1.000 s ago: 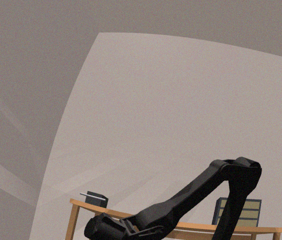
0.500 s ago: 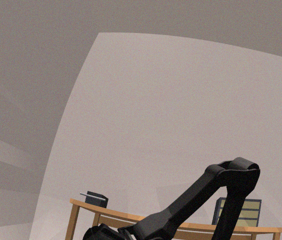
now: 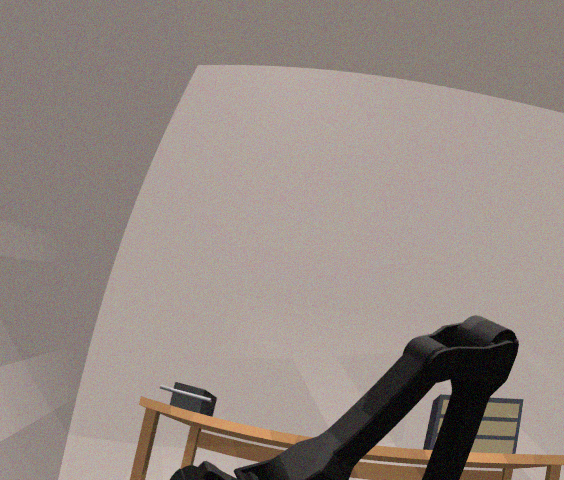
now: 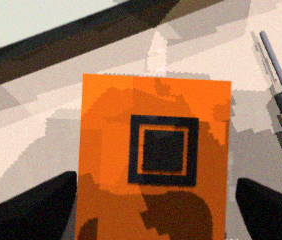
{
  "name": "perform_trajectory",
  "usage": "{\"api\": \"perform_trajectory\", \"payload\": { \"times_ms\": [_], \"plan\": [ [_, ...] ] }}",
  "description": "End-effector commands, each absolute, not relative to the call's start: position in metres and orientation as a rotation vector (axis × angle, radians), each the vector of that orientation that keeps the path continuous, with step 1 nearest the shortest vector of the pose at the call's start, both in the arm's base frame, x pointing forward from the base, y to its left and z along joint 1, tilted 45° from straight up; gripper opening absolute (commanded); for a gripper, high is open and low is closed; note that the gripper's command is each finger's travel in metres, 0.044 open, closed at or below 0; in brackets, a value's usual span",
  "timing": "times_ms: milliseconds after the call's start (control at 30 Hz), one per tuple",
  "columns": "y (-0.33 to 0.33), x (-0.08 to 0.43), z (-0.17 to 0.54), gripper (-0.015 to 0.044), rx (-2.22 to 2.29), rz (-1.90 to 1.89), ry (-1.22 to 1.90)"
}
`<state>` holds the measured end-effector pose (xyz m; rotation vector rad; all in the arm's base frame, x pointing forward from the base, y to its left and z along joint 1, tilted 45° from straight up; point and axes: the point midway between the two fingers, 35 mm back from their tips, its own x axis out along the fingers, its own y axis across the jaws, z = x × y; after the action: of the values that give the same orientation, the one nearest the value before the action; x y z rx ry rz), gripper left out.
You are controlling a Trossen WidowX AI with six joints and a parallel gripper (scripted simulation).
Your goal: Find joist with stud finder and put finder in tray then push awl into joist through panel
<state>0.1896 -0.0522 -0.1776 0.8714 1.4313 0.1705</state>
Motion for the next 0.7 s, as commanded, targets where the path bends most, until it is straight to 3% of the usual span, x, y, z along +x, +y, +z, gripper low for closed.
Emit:
{"api": "perform_trajectory", "payload": {
  "times_ms": [0,667],
  "plan": [
    [-0.0499,0.1884,-0.1771,0.0328,0.883,0.171,1.431],
    [-0.0499,0.1884,-0.1771,0.0195,0.883,0.171,1.431]
  ]
}}
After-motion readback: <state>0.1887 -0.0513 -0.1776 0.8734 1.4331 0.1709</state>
